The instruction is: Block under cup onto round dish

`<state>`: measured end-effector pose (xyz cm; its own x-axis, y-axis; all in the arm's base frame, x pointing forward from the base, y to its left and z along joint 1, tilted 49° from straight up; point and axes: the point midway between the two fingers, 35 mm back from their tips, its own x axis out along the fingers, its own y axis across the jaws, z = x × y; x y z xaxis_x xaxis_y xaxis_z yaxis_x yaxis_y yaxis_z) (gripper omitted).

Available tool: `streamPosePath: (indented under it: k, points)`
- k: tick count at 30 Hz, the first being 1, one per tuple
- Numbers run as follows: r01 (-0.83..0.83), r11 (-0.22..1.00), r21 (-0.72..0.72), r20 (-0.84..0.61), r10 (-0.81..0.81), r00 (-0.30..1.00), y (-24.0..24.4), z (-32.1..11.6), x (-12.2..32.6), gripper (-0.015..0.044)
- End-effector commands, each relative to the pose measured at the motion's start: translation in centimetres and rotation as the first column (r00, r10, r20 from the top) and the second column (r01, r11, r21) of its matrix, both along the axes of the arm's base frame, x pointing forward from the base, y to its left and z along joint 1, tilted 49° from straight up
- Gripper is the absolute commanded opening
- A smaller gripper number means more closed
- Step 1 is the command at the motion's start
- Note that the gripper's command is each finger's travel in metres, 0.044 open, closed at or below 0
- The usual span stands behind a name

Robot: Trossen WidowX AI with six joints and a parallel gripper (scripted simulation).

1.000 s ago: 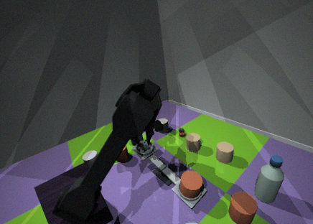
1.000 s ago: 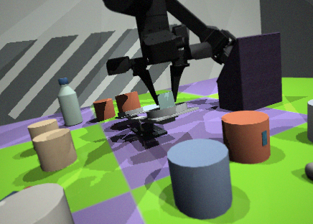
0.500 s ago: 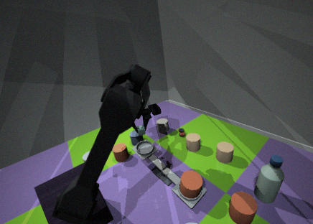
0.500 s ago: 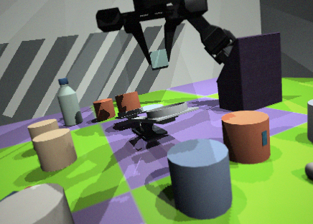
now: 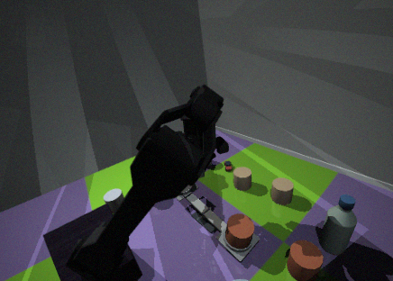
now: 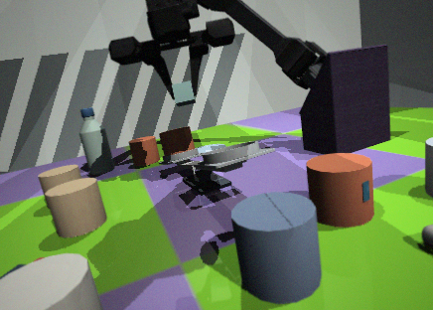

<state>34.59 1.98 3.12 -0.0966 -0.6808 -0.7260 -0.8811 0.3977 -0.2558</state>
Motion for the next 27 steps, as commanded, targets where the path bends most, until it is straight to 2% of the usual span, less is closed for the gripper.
streamPosePath:
  k: [1,15,23,27]
  points:
    - [-0.014,1.000,0.016,0.016,0.013,1.000,-3.0,2.4,-0.2,0.0000]
    - [-0.027,1.000,0.006,0.048,0.027,0.998,-13.5,9.3,-4.2,0.0000]
    - [0.017,1.000,-0.002,0.103,-0.017,0.995,-17.0,11.5,-7.4,0.0000]
    - [0.016,1.000,-0.025,0.086,-0.014,0.996,-18.6,12.5,-9.3,0.0000]
